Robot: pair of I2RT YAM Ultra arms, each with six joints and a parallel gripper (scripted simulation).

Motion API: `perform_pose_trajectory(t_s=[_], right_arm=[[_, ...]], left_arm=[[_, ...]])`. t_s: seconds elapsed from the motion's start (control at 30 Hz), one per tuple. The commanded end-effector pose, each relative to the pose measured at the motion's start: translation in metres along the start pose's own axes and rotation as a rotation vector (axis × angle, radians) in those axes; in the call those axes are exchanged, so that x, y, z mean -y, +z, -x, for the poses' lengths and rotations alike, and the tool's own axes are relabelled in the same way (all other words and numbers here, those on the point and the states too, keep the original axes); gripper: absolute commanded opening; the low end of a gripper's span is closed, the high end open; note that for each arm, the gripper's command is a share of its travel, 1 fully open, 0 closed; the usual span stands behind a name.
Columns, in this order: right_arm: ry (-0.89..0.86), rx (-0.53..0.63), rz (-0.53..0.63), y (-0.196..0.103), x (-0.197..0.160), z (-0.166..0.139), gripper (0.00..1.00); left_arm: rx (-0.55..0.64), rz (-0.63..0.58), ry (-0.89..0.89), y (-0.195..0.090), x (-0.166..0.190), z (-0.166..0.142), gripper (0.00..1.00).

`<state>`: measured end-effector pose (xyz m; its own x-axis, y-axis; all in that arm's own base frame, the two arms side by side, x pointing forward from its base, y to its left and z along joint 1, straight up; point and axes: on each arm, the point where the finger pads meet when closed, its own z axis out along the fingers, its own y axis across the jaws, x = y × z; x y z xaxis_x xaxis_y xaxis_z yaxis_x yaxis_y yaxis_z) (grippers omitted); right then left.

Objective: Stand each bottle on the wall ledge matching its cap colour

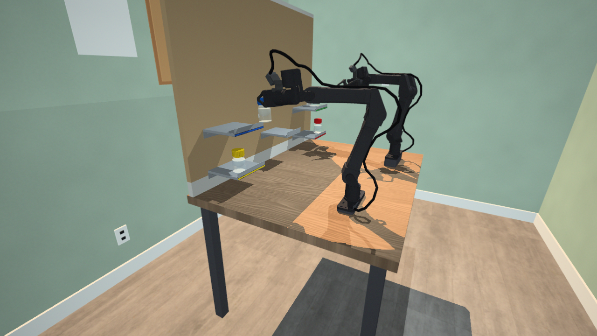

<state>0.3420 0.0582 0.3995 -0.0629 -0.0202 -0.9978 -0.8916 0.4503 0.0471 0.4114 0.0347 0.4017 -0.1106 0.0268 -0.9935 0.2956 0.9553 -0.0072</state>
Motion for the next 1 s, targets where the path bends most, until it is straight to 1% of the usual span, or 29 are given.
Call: perform_pose_trajectory(t_s=[0.0, 0.03, 0.13, 0.3, 0.43, 0.5, 0.6, 0.63, 0.73, 0.97], right_arm=[[-0.015, 0.002, 0.010, -0.001, -0.003, 0.007, 0.89], [-0.015, 0.002, 0.010, -0.001, -0.003, 0.007, 0.89], [-0.015, 0.002, 0.010, -0.001, -0.003, 0.007, 0.89], [-0.015, 0.002, 0.010, -0.001, -0.003, 0.007, 0.89], [-0.015, 0.002, 0.010, -0.001, -0.003, 0.007, 0.89], [-0.015, 0.002, 0.010, -0.001, -0.003, 0.007, 0.89], [-0.015, 0.002, 0.010, -0.001, -0.003, 0.007, 0.89], [-0.015, 0.002, 0.010, -0.001, -0.003, 0.007, 0.89], [-0.015, 0.002, 0.010, -0.001, -0.003, 0.007, 0.89], [-0.015, 0.002, 0.010, -0.001, -0.003, 0.007, 0.89]], left_arm=[[0.074, -0.050, 0.066, -0.016, -0.032, 0.034, 0.49], [0.072, -0.033, 0.065, -0.020, -0.046, 0.033, 0.49], [0.068, -0.005, 0.063, -0.026, -0.070, 0.033, 0.49], [0.069, 0.009, 0.058, -0.029, -0.080, 0.034, 0.49], [0.081, 0.050, 0.060, -0.031, -0.087, 0.039, 0.49], [0.084, 0.105, 0.052, -0.030, -0.090, 0.040, 0.49], [0.093, 0.226, 0.033, -0.032, -0.098, 0.040, 0.49], [0.088, 0.263, 0.019, -0.032, -0.099, 0.035, 0.49], [0.097, 0.364, 0.002, -0.034, -0.097, 0.034, 0.49], [0.105, 0.436, -0.011, -0.033, -0.088, 0.034, 0.49]])
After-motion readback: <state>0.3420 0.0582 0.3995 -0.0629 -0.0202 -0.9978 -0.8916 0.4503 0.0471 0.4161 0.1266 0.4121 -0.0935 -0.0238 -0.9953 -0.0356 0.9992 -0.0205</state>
